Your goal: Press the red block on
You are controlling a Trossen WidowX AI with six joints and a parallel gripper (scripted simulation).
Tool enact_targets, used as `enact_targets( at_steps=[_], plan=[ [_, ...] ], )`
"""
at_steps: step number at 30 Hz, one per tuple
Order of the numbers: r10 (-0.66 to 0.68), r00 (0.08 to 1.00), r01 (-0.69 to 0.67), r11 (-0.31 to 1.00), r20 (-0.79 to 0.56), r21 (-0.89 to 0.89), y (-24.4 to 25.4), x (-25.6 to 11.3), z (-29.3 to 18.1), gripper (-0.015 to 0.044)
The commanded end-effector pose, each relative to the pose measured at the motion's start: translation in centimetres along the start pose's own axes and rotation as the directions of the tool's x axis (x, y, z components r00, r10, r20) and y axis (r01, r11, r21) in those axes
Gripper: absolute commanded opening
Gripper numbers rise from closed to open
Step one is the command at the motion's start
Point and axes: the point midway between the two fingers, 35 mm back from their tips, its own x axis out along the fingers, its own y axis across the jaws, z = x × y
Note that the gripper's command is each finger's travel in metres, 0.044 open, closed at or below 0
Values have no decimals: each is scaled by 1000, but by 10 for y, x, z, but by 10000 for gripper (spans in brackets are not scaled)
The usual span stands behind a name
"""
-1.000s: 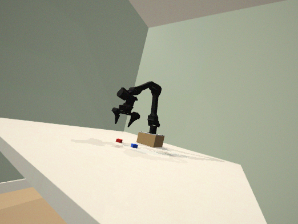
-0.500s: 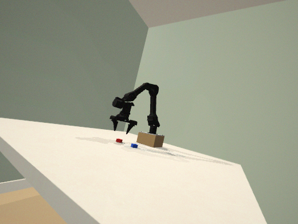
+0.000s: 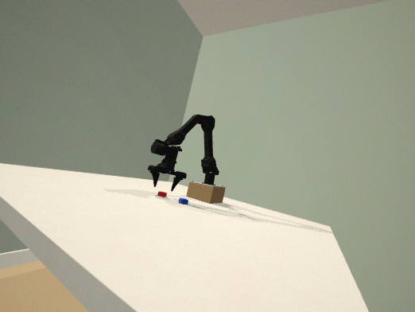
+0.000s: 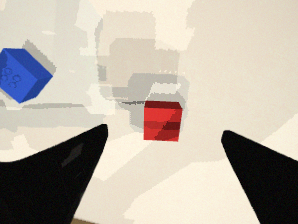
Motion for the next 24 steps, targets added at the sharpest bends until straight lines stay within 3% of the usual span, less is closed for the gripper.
enact_targets(
  at_steps=[1,15,24],
  plan=[
    [2,1000,-2,1000,-14,-3,1,8,-3,440],
    [2,1000,-2,1000,-14,-3,1,28,-3,440],
    [2,1000,-2,1000,-14,-3,1,28,-3,204]
  ],
)
